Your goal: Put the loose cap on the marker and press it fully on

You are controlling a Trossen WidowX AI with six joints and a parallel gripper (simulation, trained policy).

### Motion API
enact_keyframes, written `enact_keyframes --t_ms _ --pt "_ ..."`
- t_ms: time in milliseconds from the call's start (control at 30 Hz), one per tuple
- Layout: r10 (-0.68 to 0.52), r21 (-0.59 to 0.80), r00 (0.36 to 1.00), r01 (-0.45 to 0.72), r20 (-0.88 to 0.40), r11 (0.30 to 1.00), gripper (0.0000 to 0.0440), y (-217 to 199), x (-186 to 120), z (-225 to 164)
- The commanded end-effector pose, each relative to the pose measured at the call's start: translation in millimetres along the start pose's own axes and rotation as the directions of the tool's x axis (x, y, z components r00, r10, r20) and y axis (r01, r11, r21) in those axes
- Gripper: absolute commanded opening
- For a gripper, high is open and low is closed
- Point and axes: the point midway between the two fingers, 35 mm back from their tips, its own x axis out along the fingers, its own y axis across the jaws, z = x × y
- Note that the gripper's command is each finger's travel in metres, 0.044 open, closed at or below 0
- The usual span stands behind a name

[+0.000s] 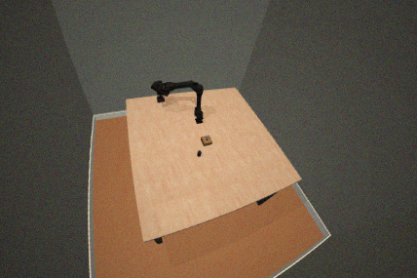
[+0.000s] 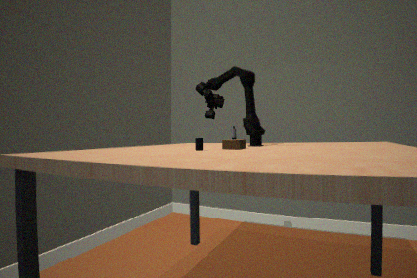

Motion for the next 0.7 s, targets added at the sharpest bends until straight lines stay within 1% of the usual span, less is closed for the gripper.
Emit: enact_keyframes --t_ms 0,200,233,267,667 --pt "-0.004 0.000 1.000 0.004 -0.005 1.000 0.0374 -1.7 -0.6 -1.9" --pt "-0.032 -0.015 0.999 0.031 -0.041 0.999 0.0219 -16.1 -6.6 -14.7" --pt "-0.036 -0.018 0.998 0.036 -0.047 0.999 0.0199 -18.7 -7.9 -16.9" --pt "-0.042 -0.022 0.998 0.040 -0.053 0.999 0.0189 -21.3 -9.2 -19.0" --pt "-0.091 -0.057 0.990 0.085 -0.109 0.995 0.0212 -46.5 -23.9 -40.7"
